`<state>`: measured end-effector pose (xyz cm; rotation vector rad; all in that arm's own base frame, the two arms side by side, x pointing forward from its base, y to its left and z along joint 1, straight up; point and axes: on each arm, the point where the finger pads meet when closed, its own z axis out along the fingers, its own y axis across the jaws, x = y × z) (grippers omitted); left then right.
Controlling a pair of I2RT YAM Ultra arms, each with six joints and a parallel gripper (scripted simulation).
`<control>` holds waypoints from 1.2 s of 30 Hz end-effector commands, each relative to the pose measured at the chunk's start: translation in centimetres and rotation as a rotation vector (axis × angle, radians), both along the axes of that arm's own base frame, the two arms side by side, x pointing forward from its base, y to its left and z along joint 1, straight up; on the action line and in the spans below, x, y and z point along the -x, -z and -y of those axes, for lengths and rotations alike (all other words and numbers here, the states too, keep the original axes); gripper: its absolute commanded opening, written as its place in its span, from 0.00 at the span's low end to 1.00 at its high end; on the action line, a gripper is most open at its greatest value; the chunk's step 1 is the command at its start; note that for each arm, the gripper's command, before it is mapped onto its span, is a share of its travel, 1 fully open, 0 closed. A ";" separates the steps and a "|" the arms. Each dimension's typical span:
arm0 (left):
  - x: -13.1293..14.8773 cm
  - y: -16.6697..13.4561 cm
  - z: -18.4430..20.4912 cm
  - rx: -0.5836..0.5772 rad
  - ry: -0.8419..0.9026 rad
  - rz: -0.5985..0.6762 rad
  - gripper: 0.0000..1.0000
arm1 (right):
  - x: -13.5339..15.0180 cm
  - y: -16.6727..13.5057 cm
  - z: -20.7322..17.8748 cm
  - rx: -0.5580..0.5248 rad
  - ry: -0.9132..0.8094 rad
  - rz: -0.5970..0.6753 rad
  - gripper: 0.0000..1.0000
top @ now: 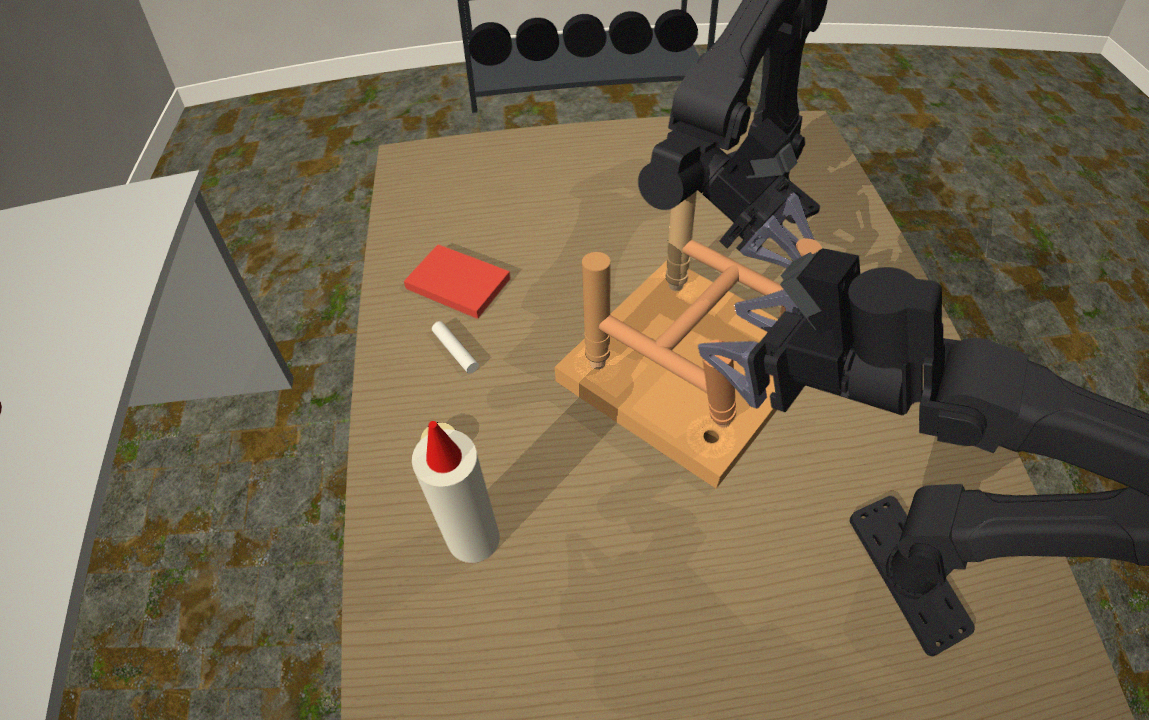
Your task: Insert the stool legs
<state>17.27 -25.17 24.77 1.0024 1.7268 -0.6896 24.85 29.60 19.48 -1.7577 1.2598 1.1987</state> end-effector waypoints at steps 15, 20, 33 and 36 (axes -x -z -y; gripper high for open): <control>-0.1 -2.7 -0.2 0.058 -0.002 0.050 0.69 | -0.5 -2.6 -0.4 -0.059 -0.001 0.062 0.28; 0.0 -0.3 -0.3 0.024 0.000 0.022 0.69 | -0.5 -2.7 -0.4 -0.060 -0.001 0.063 0.28; 0.3 1.3 0.0 0.025 0.012 0.022 0.69 | -0.5 -2.7 -0.4 -0.060 -0.001 0.063 0.28; 0.2 2.0 0.0 0.017 0.011 0.016 0.69 | -0.5 -2.7 -0.4 -0.060 -0.001 0.063 0.28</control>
